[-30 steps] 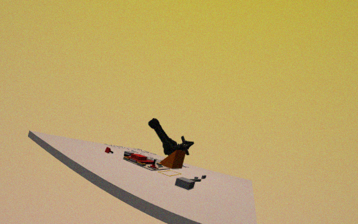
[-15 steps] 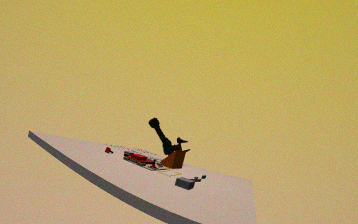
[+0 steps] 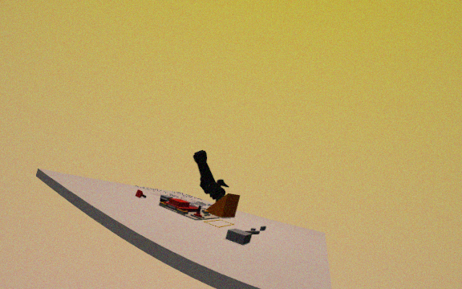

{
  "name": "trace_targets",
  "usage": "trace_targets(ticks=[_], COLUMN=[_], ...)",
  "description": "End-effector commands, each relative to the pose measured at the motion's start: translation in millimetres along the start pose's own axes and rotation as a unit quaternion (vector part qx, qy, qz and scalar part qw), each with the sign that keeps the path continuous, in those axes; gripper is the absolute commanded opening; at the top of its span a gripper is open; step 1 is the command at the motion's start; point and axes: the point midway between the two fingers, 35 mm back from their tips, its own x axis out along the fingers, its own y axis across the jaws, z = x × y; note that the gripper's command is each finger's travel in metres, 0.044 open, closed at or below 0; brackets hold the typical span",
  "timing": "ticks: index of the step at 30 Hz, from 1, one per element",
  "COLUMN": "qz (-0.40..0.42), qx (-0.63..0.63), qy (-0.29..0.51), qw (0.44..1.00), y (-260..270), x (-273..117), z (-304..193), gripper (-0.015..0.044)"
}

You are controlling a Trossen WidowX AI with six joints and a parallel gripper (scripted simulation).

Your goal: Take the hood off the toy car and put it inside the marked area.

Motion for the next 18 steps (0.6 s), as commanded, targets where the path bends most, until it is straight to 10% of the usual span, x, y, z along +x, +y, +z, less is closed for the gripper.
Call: trace_targets(ticks=[1,18], qz=[0.034,0.245], qx=[0.040,0.200], qy=[-0.049,-0.235], qw=[0.997,0.919], y=[2,1], x=[-20,-162], z=[30,130], gripper=[0.0440,0.0440])
